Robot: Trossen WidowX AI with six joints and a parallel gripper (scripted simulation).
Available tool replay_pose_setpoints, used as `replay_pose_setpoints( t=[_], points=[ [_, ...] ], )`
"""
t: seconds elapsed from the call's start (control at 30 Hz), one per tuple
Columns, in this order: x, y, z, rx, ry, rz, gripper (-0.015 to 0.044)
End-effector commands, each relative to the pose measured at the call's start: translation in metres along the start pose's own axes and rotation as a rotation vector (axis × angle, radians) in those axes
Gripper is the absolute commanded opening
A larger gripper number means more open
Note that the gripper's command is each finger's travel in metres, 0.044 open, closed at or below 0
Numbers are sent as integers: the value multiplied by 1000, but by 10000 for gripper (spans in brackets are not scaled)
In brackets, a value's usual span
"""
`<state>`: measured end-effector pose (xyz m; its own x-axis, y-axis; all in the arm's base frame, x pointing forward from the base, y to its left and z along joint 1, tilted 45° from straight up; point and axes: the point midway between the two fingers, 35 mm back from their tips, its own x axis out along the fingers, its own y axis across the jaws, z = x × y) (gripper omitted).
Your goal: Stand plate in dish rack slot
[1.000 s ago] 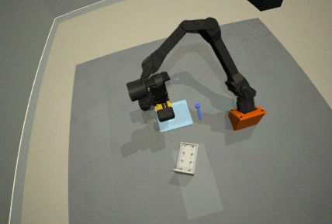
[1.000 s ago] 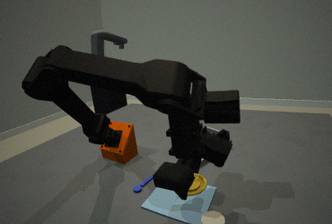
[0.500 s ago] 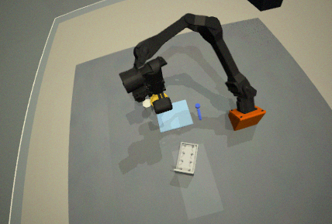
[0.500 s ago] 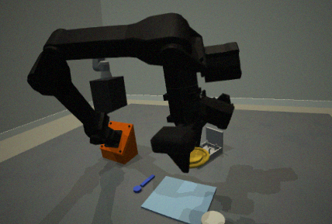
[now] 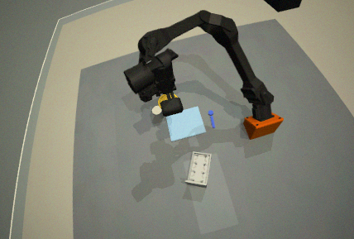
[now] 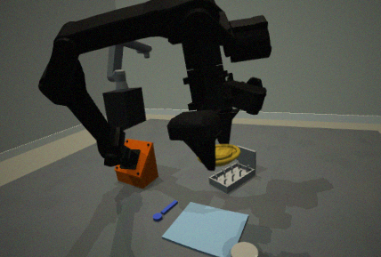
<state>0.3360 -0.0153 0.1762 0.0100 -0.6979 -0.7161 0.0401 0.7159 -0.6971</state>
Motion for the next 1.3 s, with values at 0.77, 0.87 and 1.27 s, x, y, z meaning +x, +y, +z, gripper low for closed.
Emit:
replay_pose_setpoints(
  t=[0.77, 0.87, 1.27],
  points=[
    [2, 129, -68, 450, 108, -11, 0],
    [11, 130, -70, 401, 151, 29, 0],
    [44, 136, -78, 201, 274, 227, 0]
  ],
)
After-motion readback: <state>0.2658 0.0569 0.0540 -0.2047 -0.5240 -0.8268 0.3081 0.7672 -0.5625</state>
